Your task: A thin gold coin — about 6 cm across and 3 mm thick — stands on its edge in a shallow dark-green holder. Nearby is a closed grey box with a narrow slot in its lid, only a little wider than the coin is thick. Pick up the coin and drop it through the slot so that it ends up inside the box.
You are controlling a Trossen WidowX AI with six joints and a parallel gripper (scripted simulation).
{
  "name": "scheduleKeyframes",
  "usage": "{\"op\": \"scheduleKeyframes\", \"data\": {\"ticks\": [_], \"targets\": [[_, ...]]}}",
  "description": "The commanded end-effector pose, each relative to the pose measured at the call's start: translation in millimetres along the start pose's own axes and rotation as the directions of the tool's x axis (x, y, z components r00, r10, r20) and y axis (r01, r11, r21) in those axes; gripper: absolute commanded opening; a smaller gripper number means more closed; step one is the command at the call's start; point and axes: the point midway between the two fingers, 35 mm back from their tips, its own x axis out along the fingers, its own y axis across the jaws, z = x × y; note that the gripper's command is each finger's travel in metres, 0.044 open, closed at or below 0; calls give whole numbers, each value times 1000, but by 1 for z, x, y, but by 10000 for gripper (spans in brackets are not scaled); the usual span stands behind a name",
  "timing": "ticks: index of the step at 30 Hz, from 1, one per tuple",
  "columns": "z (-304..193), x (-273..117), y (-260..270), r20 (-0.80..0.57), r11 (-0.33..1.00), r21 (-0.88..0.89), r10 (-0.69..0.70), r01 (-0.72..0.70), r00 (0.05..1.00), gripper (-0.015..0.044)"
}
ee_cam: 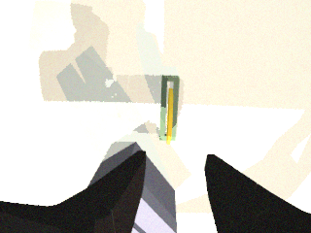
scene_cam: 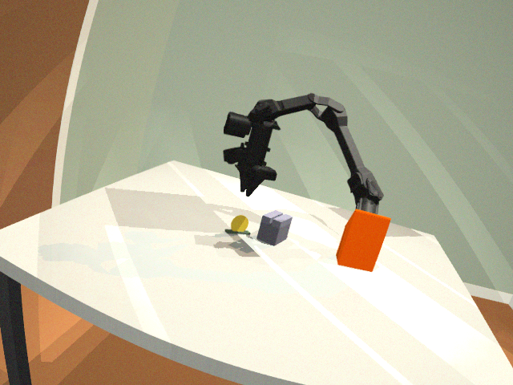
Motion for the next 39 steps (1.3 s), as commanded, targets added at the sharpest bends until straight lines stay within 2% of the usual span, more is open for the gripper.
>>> {"op": "scheduleKeyframes", "data": {"ticks": [1, 39], "targets": [[-4, 30, -1, -20, 1000, -7, 3, -3, 1000, 161], [-6, 91, 0, -22, 1000, -5, 3, -3, 1000, 161]]}}
